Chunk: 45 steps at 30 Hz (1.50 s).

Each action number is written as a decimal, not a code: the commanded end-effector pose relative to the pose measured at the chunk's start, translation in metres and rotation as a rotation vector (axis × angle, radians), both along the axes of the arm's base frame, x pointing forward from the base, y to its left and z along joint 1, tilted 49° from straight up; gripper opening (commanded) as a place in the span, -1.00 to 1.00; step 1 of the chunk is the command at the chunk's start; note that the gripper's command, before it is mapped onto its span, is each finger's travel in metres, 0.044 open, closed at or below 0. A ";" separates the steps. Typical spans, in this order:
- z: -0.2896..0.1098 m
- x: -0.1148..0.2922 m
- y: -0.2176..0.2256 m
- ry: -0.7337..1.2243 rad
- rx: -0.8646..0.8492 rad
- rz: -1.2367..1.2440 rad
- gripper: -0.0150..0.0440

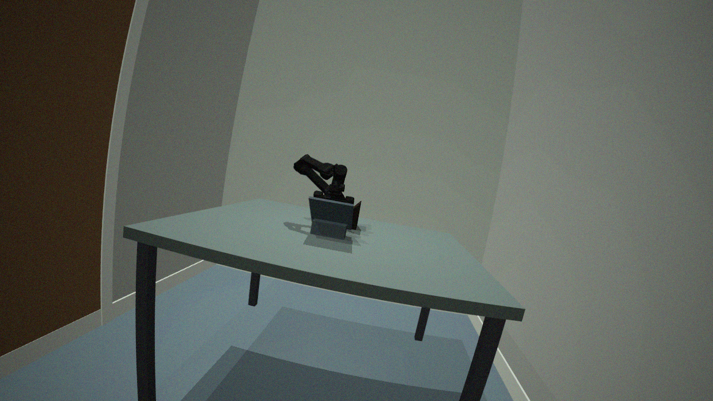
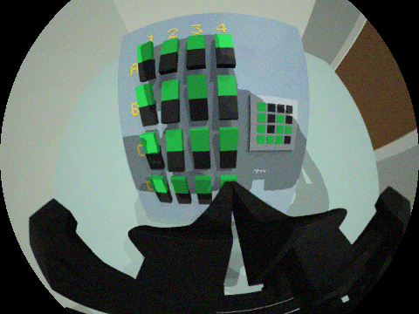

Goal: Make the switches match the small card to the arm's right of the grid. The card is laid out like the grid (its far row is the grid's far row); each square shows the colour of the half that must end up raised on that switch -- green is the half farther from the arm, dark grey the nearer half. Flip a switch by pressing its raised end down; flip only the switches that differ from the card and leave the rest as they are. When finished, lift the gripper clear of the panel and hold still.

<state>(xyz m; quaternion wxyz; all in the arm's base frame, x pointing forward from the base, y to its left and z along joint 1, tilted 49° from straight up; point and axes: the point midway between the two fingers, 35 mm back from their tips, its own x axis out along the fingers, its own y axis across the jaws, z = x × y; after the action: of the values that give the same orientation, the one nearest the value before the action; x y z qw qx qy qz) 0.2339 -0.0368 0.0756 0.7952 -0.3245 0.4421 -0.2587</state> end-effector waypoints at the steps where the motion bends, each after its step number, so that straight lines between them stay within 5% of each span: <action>1: -0.001 -0.001 0.000 0.005 0.000 0.003 -0.49; 45: -0.003 0.001 -0.003 0.005 0.000 0.003 -0.49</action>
<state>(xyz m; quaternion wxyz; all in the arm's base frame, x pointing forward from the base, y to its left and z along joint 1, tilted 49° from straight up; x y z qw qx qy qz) 0.2359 -0.0390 0.0740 0.7955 -0.3247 0.4415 -0.2584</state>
